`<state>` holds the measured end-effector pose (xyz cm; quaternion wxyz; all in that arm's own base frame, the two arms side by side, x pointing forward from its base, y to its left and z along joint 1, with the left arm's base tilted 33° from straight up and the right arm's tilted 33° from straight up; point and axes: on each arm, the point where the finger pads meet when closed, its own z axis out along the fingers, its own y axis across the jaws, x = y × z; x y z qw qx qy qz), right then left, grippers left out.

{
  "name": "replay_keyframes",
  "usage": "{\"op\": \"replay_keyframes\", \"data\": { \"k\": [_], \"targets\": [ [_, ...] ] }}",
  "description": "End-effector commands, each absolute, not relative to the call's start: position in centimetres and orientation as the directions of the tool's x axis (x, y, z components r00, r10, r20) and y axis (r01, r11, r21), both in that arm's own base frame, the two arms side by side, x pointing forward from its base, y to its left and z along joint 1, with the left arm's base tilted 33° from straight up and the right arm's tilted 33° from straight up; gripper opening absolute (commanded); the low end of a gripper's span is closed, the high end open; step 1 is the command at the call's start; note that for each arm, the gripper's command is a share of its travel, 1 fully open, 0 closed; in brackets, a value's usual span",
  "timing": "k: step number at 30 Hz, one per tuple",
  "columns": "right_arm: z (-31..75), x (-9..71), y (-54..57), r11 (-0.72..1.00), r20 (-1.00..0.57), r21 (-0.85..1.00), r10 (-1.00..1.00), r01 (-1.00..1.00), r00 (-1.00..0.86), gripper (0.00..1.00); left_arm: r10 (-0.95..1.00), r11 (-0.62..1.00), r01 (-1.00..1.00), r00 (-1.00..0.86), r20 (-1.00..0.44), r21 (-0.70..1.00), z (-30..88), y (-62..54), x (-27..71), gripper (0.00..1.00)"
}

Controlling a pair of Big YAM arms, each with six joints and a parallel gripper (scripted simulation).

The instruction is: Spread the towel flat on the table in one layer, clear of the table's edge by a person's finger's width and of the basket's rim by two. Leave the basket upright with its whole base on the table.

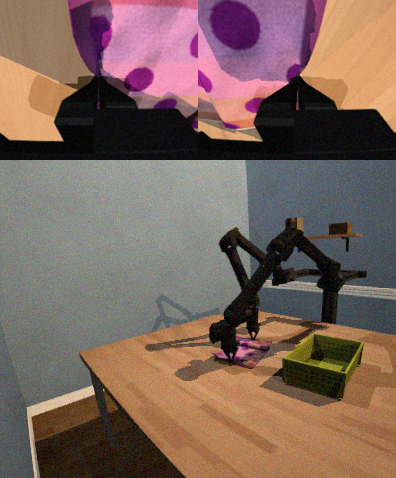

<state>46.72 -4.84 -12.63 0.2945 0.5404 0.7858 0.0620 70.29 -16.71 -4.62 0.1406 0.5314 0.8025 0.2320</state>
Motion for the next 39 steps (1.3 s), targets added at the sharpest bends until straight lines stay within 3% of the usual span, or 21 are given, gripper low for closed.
{"op": "replay_keyframes", "data": {
  "k": [1,32,37,39],
  "targets": [
    [-15.9,42.5,-6.1,0.380,-0.367,0.323,0.895,0.867,-0.255,0.01,0.910,0.353,0.731,-0.412,-0.034,0.584,0.8,-15.5,73.6,0.01],
    [-14.1,40.7,-6.9,0.412,-0.395,0.409,0.884,0.814,-0.249,0.01,0.921,0.321,0.793,-0.388,0.023,0.518,-0.7,-15.7,74.4,0.01],
    [-14.1,41.0,-6.9,0.411,-0.392,0.404,0.885,0.817,-0.251,0.56,0.921,0.324,0.783,-0.389,0.011,0.530,0.5,-15.6,74.3,0.55],
    [-14.1,41.0,-6.9,0.411,-0.392,0.404,0.885,0.817,-0.251,0.56,0.921,0.324,0.783,-0.389,0.011,0.530,0.5,-15.6,74.3,0.55]
  ]
}}
